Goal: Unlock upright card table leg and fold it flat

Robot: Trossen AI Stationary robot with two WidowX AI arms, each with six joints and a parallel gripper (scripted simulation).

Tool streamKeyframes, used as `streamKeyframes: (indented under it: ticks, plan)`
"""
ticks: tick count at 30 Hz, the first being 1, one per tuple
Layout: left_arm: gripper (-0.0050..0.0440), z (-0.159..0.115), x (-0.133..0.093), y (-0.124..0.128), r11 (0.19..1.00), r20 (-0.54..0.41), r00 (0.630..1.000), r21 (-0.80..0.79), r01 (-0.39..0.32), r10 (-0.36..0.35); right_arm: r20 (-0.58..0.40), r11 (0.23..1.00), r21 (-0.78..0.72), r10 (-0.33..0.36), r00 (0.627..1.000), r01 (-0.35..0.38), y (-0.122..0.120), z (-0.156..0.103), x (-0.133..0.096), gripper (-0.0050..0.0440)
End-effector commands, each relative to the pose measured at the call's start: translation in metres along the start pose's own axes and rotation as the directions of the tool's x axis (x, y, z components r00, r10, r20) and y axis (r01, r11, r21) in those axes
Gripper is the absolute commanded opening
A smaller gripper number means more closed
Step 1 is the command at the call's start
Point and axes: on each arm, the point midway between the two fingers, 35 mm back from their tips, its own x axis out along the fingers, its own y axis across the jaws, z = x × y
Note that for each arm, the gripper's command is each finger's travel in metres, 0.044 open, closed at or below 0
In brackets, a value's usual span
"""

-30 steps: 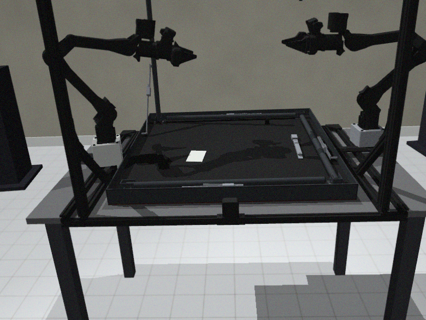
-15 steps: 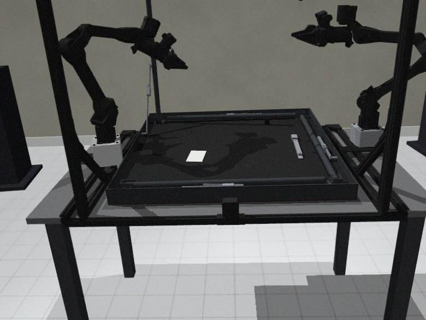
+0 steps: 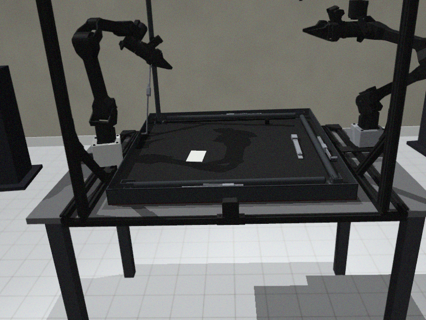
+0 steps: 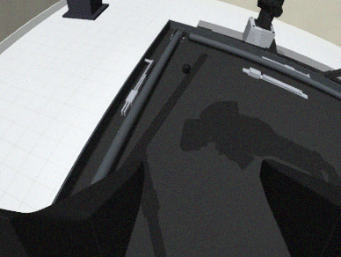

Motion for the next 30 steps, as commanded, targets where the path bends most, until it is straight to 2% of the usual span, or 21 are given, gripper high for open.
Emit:
streamKeyframes:
  ticks: [1, 9, 12, 15, 22, 25, 30]
  plan:
    - [0.0290, -0.006, -0.018, 0.020, 0.997, 0.002, 0.999, -0.066, 0.046, -0.046, 0.004, 1.000, -0.007, 0.012, 1.000, -0.012, 0.003, 0.009, -0.015, 0.0400]
    - [0.0290, -0.014, -0.055, 0.047, 0.975, 0.091, 0.993, -0.201, 0.090, -0.073, -0.001, 1.000, -0.003, 0.012, 1.000, -0.012, 0.012, 0.014, -0.034, 0.0400]
    - [0.0290, -0.017, -0.060, 0.047, 0.965, 0.100, 0.991, -0.240, 0.108, -0.086, -0.001, 1.000, -0.002, 0.012, 1.000, -0.012, 0.013, 0.015, -0.036, 0.0400]
    - [0.0290, -0.019, -0.082, 0.065, 0.953, 0.177, 0.982, -0.282, 0.110, -0.061, -0.003, 1.000, 0.000, 0.012, 1.000, -0.012, 0.020, 0.017, -0.044, 0.0400]
    - [0.0290, -0.024, -0.115, 0.083, 0.920, 0.283, 0.959, -0.370, 0.130, -0.022, -0.004, 1.000, 0.004, 0.012, 1.000, -0.012, 0.030, 0.019, -0.052, 0.0400]
    - [0.0290, -0.025, -0.124, 0.085, 0.901, 0.309, 0.951, -0.407, 0.146, -0.015, -0.004, 1.000, 0.005, 0.012, 1.000, -0.012, 0.032, 0.020, -0.054, 0.0400]
    - [0.0290, -0.025, -0.124, 0.086, 0.901, 0.311, 0.950, -0.409, 0.147, -0.013, -0.004, 1.000, 0.005, 0.012, 1.000, -0.012, 0.033, 0.020, -0.054, 0.0400]
